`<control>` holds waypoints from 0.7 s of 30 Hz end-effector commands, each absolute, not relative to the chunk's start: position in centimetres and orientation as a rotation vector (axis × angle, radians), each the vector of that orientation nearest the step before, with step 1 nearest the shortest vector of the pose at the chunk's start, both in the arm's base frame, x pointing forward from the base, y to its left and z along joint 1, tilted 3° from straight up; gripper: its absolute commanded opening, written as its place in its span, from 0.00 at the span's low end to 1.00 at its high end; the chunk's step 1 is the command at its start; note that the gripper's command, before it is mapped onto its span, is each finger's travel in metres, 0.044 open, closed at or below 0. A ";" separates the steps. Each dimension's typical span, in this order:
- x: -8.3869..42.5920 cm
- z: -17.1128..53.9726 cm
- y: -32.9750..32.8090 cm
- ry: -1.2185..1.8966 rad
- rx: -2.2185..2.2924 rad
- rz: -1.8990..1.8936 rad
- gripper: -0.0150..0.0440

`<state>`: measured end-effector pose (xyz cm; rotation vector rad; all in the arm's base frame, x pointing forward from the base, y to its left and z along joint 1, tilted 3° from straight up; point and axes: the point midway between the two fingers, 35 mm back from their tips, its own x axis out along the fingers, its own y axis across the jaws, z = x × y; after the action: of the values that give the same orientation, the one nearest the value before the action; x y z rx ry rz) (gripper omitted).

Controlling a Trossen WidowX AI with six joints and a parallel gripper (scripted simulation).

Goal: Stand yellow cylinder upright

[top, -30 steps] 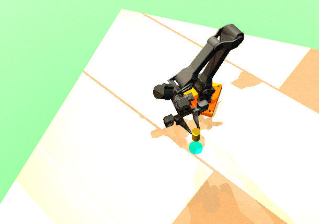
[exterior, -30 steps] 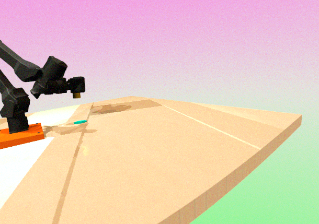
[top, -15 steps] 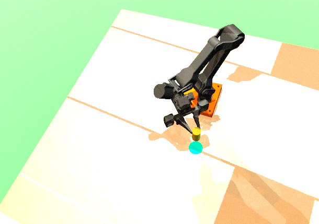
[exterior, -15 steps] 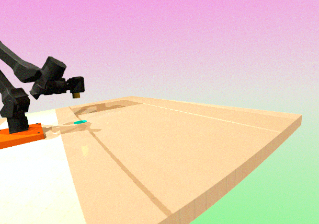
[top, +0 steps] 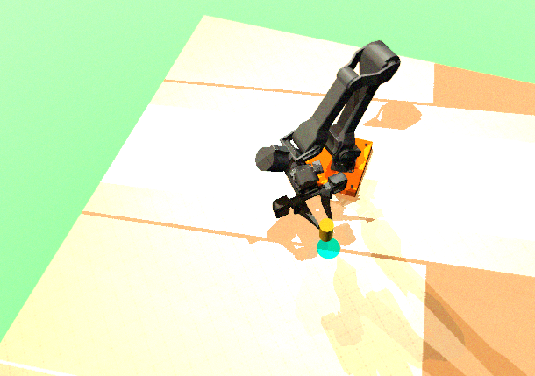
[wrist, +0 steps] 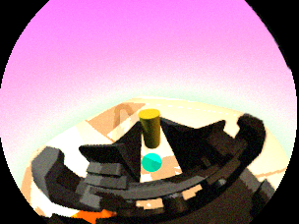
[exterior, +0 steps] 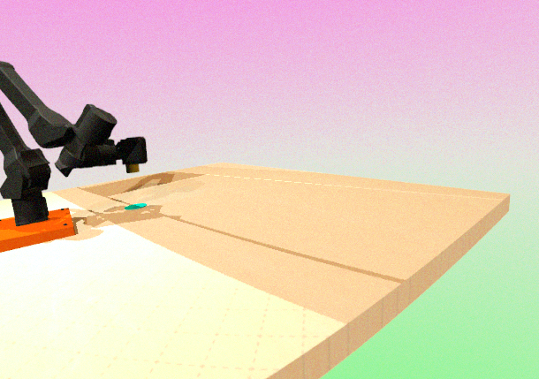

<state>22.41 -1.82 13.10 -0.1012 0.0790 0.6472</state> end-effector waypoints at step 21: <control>22.6 8.5 -2.2 0.074 -0.103 0.652 0.43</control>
<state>22.74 -2.29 9.02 -0.1006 0.0797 0.6473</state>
